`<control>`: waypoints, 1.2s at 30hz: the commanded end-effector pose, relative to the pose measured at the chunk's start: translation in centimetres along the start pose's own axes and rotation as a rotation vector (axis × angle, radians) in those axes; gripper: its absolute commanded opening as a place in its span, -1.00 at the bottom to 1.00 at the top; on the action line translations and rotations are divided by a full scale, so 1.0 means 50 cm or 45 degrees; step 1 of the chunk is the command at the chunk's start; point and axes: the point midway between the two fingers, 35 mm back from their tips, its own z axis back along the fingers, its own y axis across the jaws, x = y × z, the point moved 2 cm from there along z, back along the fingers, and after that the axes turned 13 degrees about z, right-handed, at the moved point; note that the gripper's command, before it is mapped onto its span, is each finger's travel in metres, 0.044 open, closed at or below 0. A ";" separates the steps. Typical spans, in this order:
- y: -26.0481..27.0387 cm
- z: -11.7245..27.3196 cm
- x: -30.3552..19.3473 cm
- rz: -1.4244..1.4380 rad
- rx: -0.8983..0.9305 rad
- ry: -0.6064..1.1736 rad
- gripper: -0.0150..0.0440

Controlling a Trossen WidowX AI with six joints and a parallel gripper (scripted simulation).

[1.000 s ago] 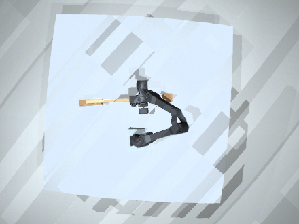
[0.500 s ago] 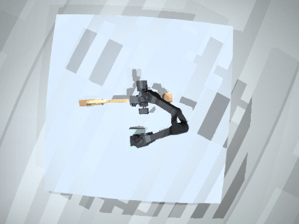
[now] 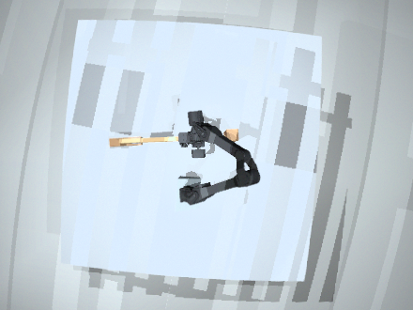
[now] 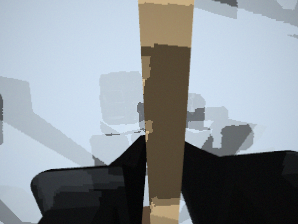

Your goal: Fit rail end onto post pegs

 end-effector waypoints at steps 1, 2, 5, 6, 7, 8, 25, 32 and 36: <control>-0.006 0.012 -0.001 -0.002 -0.018 -0.004 -0.49; -0.006 0.013 -0.001 -0.003 -0.018 -0.004 -0.49; -0.006 0.016 -0.001 -0.003 -0.018 -0.004 -0.49; -0.006 0.017 -0.001 -0.003 -0.018 -0.004 -0.49; -0.006 0.018 -0.001 -0.003 -0.018 -0.004 -0.49; -0.006 0.019 -0.001 -0.003 -0.018 -0.004 -0.49; -0.007 0.036 -0.001 -0.003 -0.018 -0.005 -0.49; -0.007 0.043 -0.001 -0.003 -0.018 -0.005 -0.49; -0.007 0.047 -0.001 -0.003 -0.018 -0.005 -0.49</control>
